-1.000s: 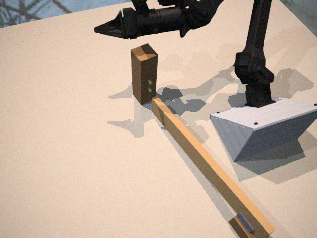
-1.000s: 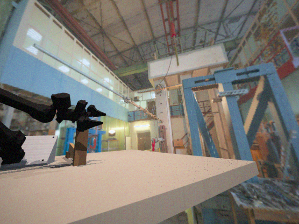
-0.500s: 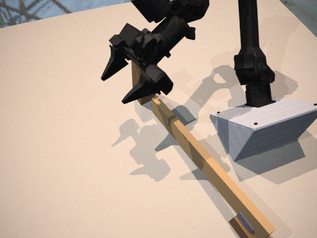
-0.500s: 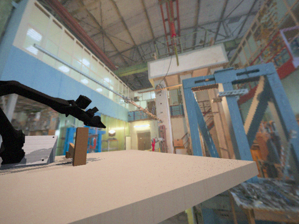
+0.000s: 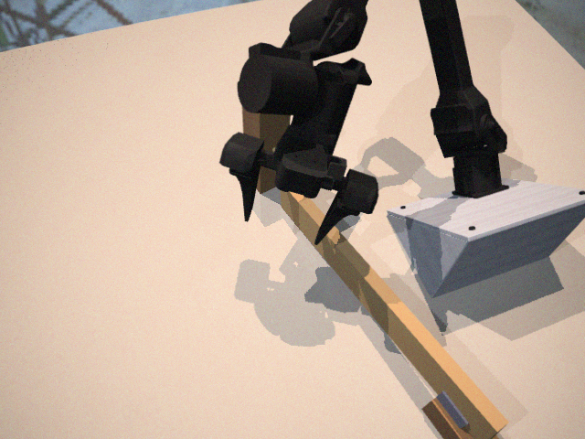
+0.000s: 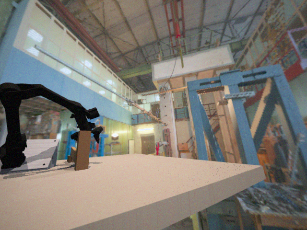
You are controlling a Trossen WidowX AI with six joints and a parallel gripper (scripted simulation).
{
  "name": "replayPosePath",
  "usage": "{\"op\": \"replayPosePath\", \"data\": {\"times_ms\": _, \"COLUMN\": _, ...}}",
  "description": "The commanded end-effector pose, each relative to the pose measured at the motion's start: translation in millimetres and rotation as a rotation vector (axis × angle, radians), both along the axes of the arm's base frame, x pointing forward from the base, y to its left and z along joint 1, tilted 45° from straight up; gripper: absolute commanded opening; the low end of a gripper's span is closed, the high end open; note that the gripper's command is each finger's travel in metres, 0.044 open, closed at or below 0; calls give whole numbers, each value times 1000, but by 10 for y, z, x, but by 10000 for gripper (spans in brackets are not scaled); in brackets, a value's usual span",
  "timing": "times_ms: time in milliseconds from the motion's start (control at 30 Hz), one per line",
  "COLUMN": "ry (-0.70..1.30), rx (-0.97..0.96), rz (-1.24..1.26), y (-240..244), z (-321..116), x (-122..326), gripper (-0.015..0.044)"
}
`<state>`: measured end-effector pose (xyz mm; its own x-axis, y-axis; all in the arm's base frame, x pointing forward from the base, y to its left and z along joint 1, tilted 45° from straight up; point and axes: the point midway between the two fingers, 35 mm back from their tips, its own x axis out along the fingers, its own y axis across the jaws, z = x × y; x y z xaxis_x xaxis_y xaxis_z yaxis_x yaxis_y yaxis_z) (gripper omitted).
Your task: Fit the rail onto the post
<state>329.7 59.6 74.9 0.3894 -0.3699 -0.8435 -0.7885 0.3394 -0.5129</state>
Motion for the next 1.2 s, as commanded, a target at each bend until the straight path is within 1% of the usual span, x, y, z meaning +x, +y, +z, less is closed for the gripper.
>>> {"op": "replayPosePath", "data": {"times_ms": 0, "ry": 738, "rx": -485, "rz": 365, "y": -186, "z": -77, "x": -609, "gripper": 440}}
{"op": "replayPosePath", "data": {"times_ms": 700, "ry": 738, "rx": -486, "rz": 365, "y": -210, "z": -58, "x": -583, "gripper": 440}}
{"op": "replayPosePath", "data": {"times_ms": 1167, "ry": 737, "rx": -485, "rz": 366, "y": -358, "z": -216, "x": -568, "gripper": 440}}
